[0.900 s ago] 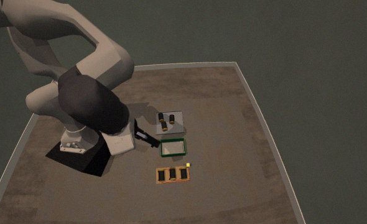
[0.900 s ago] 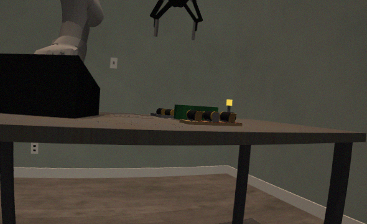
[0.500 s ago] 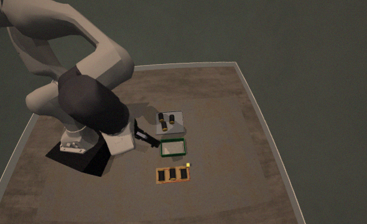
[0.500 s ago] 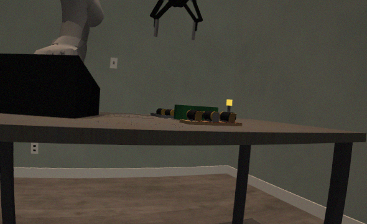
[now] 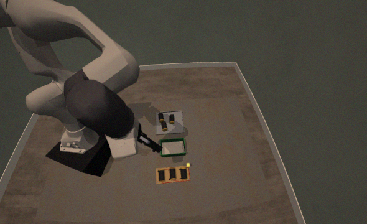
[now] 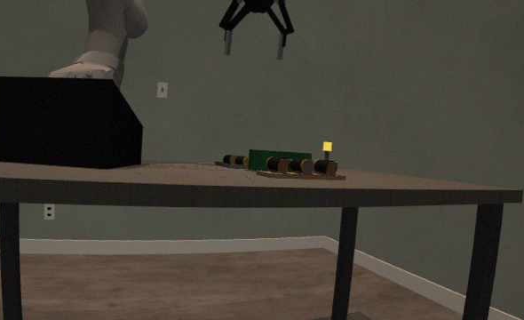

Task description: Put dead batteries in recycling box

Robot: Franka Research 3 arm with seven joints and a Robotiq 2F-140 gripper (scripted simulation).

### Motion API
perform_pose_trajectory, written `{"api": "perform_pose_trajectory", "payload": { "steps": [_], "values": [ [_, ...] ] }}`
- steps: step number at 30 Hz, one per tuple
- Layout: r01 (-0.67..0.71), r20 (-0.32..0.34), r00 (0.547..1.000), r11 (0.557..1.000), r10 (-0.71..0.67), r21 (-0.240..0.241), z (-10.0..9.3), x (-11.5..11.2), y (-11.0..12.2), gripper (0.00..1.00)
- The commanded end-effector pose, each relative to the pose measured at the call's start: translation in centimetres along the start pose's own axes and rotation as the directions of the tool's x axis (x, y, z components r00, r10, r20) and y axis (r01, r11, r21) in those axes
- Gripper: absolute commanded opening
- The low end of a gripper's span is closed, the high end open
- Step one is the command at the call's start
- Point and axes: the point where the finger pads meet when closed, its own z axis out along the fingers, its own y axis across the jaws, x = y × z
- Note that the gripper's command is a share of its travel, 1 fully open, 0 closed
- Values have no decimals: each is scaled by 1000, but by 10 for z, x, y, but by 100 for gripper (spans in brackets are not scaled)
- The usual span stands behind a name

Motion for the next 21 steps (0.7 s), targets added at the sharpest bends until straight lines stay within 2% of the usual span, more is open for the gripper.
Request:
{"api": "perform_pose_trajectory", "payload": {
  "steps": [1,3,5,7,9,11,13,15,17,18,19,21],
  "values": [
    [-368,-11,930,930,368,23,10,7,-23,100],
    [-567,-15,823,823,568,41,20,12,-40,100],
    [-756,-9,652,651,758,64,32,18,-59,100],
    [-756,-9,652,651,758,64,32,18,-59,100],
    [-903,9,423,421,906,87,46,24,-79,100],
    [-982,39,162,157,986,103,61,31,-99,100],
    [-988,77,-99,-107,992,109,77,38,-117,100],
    [-935,115,-329,-341,937,101,92,45,-132,100],
    [-847,148,-509,-524,848,85,105,51,-145,100],
    [-800,161,-579,-595,799,76,111,53,-150,100],
    [-755,173,-636,-653,752,66,117,55,-154,100],
    [-678,188,-714,-733,674,49,125,58,-161,100]
  ]
}}
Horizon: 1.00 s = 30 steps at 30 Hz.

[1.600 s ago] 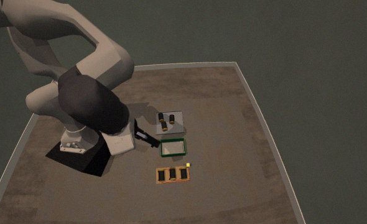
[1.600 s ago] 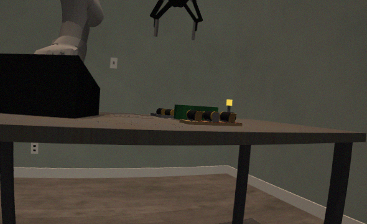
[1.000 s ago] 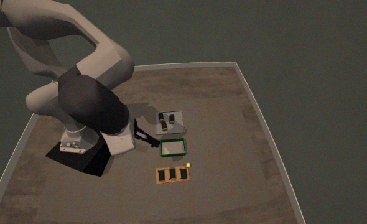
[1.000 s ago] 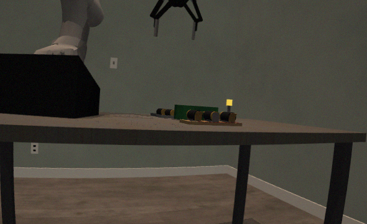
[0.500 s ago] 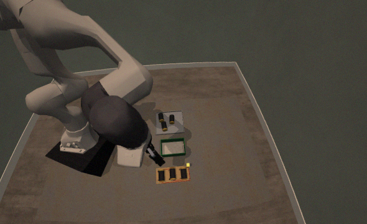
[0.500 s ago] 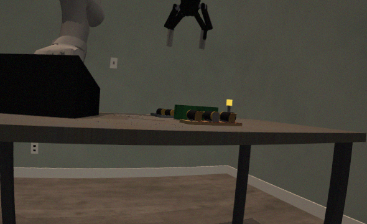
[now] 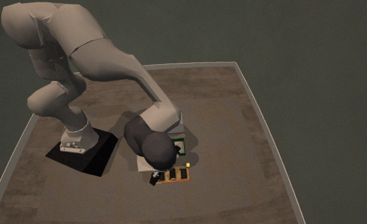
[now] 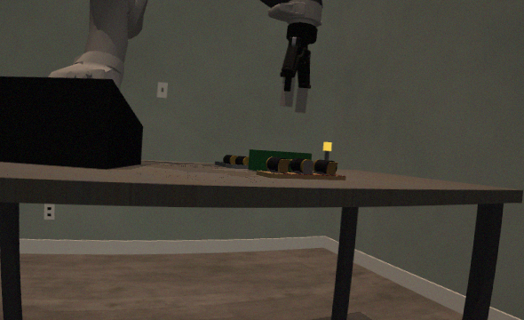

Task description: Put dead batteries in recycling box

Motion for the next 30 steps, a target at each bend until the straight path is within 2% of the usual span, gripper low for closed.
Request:
{"api": "perform_pose_trajectory", "payload": {
  "steps": [1,3,5,7,30],
  "values": [
    [-721,56,690,692,722,-27,8,-26,-5,100],
    [-721,56,690,692,722,-27,8,-26,-5,100],
    [-752,59,656,659,752,-28,12,-29,-5,100],
    [-761,59,646,648,761,-29,13,-30,-5,100],
    [-761,59,646,648,761,-29,13,-30,-6,100]
  ]
}}
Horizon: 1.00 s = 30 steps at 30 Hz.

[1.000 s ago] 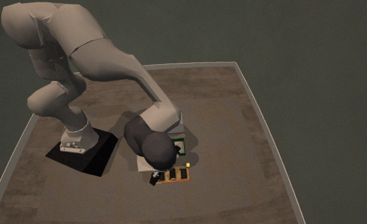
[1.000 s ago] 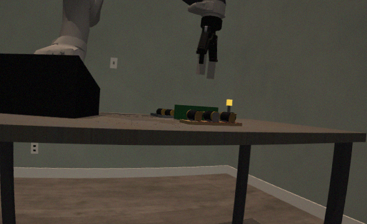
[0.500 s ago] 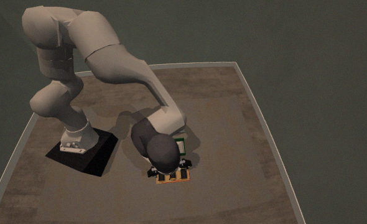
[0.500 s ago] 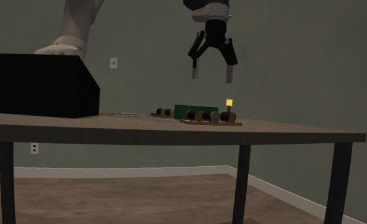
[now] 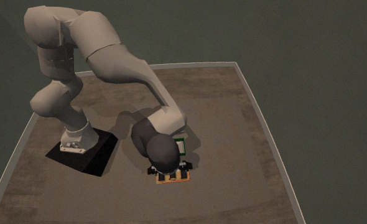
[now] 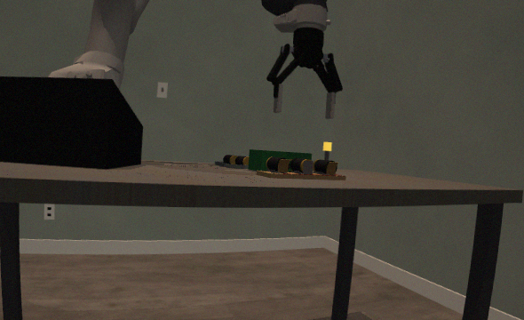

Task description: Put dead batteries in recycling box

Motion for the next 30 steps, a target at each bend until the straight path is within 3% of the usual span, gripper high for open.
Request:
{"api": "perform_pose_trajectory", "payload": {
  "steps": [1,21,22,30],
  "values": [
    [-32,-2,999,999,32,1,1,0,0,100],
    [-32,-2,999,999,32,1,1,0,0,100],
    [-32,-2,999,999,32,1,1,0,0,29],
    [-36,-5,999,999,36,1,0,0,0,29]
  ]
}}
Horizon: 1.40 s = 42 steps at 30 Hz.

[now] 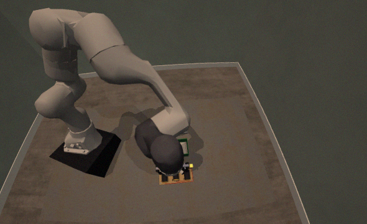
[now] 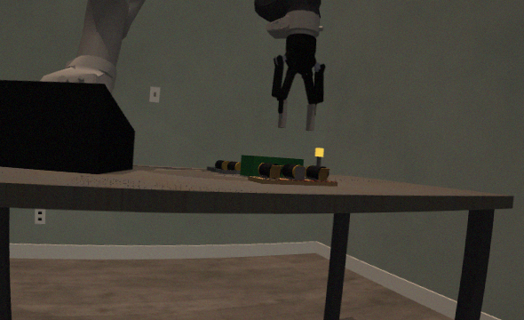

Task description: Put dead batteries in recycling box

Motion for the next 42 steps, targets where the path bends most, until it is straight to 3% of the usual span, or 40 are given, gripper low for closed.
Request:
{"api": "perform_pose_trajectory", "payload": {
  "steps": [1,6,9,11,15,22,24,26,28,31,42],
  "values": [
    [-10,-3,1000,1000,10,1,0,0,0,29],
    [-10,-4,1000,1000,10,1,0,0,-4,29],
    [-10,-4,1000,1000,10,1,0,0,-31,29],
    [-10,-4,1000,1000,10,1,0,0,-31,29],
    [-10,-4,1000,1000,10,1,0,1,-63,29],
    [-10,-4,1000,1000,10,1,1,1,-63,29],
    [-10,-4,1000,1000,10,1,14,1,-63,29],
    [-10,-4,1000,1000,10,1,39,1,-63,29],
    [-10,-4,1000,1000,10,1,39,1,-63,29],
    [-10,-4,1000,1000,10,1,63,1,-63,29],
    [-10,-4,1000,1000,10,1,63,1,-63,29]
  ]
}}
